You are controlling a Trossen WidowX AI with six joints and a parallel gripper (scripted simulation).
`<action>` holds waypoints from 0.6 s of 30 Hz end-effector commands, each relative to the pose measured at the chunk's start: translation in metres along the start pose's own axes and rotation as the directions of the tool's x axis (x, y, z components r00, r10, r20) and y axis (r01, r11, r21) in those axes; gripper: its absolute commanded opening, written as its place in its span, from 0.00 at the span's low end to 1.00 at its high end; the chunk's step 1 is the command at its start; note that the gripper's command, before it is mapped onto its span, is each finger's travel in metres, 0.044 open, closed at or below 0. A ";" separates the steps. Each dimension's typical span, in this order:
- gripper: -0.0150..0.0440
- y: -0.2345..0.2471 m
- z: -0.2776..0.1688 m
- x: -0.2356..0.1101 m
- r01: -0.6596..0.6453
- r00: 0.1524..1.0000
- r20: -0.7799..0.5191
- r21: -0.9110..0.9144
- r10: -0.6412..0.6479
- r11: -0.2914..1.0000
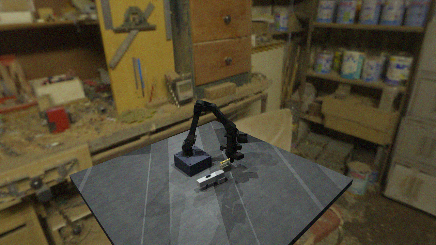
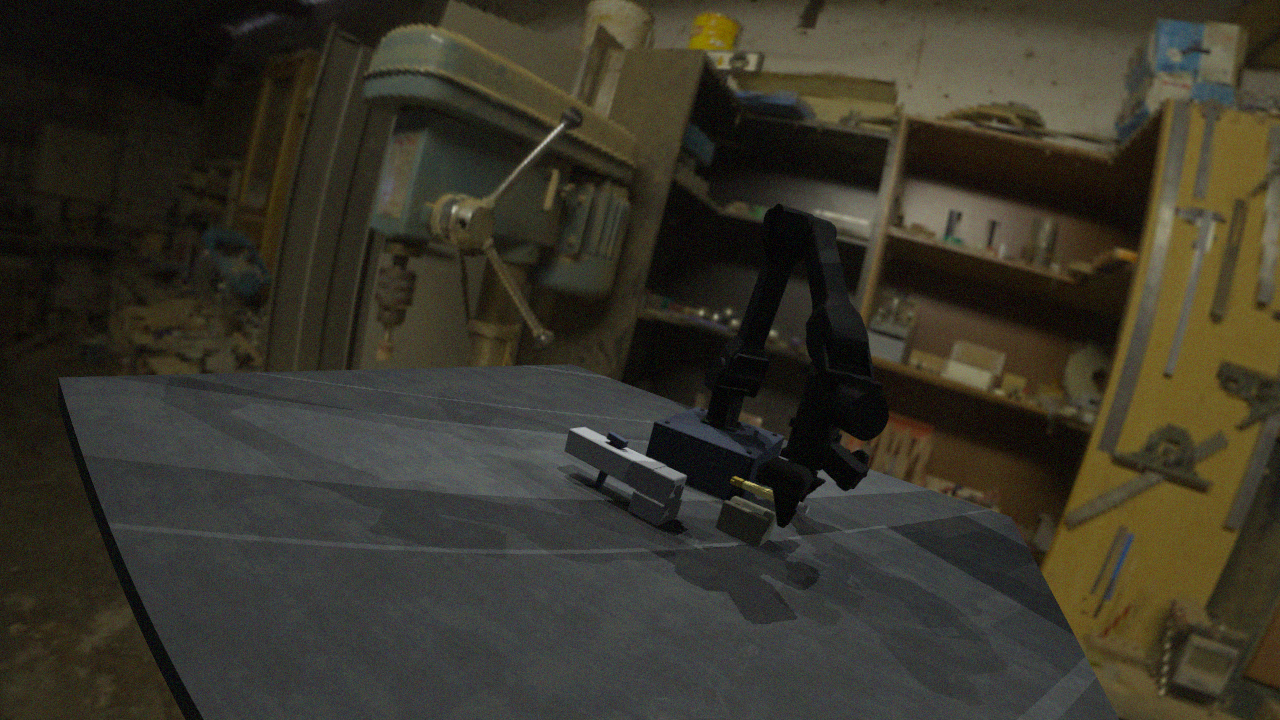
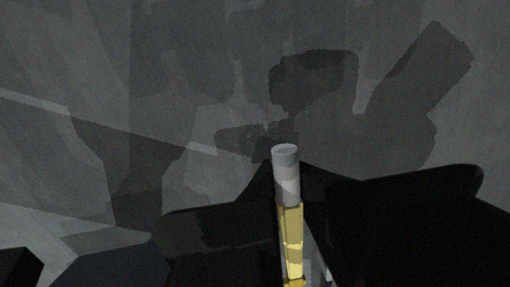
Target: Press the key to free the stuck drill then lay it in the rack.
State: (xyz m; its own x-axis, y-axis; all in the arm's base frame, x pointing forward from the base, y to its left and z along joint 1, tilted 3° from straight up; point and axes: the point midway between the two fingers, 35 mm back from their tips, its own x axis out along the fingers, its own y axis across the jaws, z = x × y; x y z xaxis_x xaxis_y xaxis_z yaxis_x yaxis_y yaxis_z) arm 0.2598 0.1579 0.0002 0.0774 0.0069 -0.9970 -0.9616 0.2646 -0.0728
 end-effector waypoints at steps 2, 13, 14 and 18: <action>0.25 0.001 -0.003 0.006 -0.001 1.000 -0.006 0.003 0.001 1.000; 0.25 0.001 -0.002 0.017 -0.001 1.000 -0.006 0.003 0.001 1.000; 0.25 0.001 -0.002 0.018 -0.001 1.000 -0.006 0.003 0.001 1.000; 0.25 0.001 -0.001 0.023 -0.001 1.000 -0.006 0.003 0.001 1.000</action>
State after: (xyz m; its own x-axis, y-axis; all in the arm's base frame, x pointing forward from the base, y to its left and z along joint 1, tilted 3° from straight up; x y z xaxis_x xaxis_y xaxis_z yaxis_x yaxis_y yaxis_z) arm 0.2609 0.1580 -0.0192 0.0760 0.0059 -0.9971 -0.9613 0.2661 -0.0717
